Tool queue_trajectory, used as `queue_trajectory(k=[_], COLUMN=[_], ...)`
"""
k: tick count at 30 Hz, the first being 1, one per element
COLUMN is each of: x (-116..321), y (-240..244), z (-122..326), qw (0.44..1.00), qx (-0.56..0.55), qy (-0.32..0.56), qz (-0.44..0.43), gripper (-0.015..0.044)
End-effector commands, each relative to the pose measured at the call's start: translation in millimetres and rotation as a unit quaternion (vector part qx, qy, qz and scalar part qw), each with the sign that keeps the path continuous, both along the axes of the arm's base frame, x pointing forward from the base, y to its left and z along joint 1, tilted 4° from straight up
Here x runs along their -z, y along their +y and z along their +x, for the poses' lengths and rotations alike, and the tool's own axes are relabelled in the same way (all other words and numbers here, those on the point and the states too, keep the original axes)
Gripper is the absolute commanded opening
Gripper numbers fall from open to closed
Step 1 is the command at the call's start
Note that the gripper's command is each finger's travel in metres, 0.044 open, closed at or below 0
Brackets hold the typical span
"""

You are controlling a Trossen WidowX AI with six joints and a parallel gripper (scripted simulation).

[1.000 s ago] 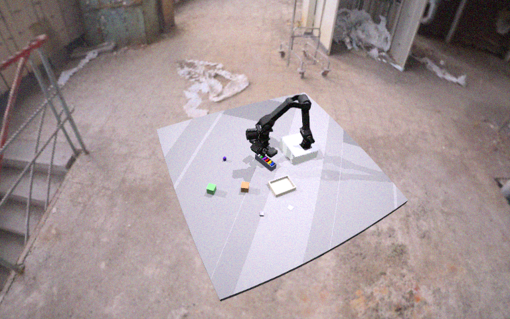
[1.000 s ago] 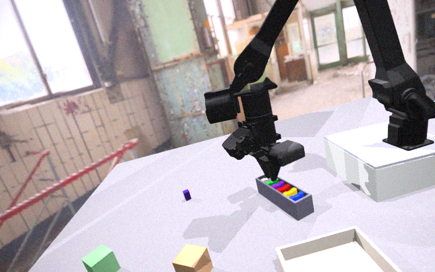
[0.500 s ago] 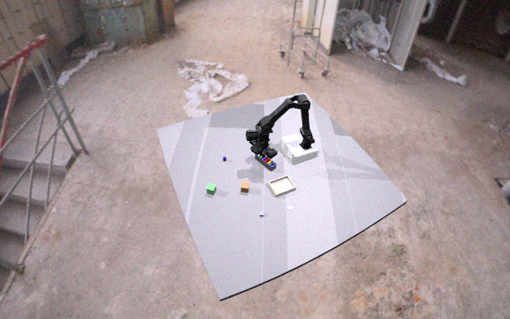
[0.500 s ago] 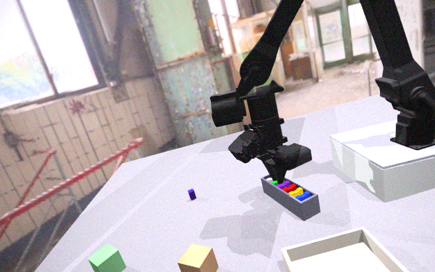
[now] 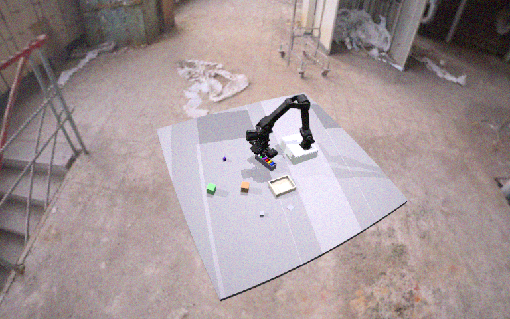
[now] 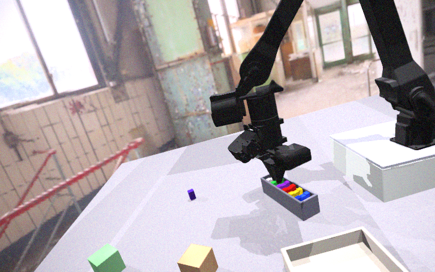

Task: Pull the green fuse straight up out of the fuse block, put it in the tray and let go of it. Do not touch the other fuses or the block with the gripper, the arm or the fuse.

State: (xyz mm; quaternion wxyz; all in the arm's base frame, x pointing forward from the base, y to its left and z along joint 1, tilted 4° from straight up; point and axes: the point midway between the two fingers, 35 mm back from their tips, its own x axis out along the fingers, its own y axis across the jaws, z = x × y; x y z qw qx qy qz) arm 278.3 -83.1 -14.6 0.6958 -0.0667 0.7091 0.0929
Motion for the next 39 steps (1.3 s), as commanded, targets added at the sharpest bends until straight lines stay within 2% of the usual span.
queue_trajectory(k=[1,39], x=[-1.7,-20.2], y=[-0.1,-0.9], z=[0.1,1.4], qw=[1.000,1.000], qx=[0.000,0.001], qy=[0.000,0.000], qz=[0.000,0.001], gripper=[0.0000,0.0000])
